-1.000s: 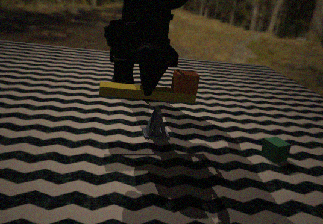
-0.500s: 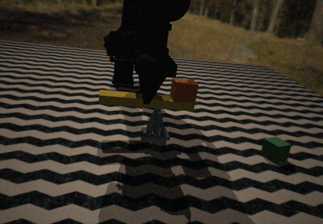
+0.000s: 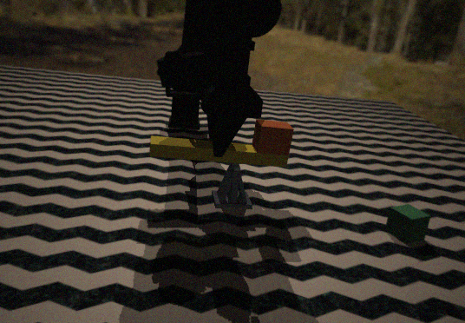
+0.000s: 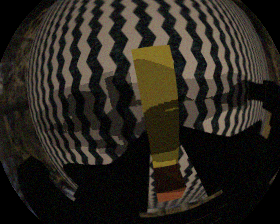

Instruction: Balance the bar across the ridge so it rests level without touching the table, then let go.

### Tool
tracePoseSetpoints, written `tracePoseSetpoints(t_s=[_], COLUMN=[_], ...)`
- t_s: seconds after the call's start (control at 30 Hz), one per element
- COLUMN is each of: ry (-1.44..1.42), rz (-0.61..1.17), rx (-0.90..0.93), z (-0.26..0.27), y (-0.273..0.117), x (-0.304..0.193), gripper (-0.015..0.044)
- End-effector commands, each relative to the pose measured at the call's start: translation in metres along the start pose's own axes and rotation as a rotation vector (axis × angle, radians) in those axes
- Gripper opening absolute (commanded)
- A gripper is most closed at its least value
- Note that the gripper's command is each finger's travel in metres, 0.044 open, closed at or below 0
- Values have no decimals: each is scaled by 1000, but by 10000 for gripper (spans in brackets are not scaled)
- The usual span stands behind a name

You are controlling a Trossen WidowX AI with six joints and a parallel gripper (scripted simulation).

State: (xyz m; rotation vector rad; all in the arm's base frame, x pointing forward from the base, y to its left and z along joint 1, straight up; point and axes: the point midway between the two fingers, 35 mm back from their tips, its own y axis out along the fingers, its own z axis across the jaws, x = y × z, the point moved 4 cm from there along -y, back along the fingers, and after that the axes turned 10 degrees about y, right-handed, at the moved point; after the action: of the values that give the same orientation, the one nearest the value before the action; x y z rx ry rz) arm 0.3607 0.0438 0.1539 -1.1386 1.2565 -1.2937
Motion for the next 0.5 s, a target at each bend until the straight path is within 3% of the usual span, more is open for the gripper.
tracePoseSetpoints(t_s=[0.0,0.47], ry=[-3,-3], rz=[4,4], rx=[-2,-2], z=[0,0], y=[1,2], x=[0,0], gripper=[0,0])
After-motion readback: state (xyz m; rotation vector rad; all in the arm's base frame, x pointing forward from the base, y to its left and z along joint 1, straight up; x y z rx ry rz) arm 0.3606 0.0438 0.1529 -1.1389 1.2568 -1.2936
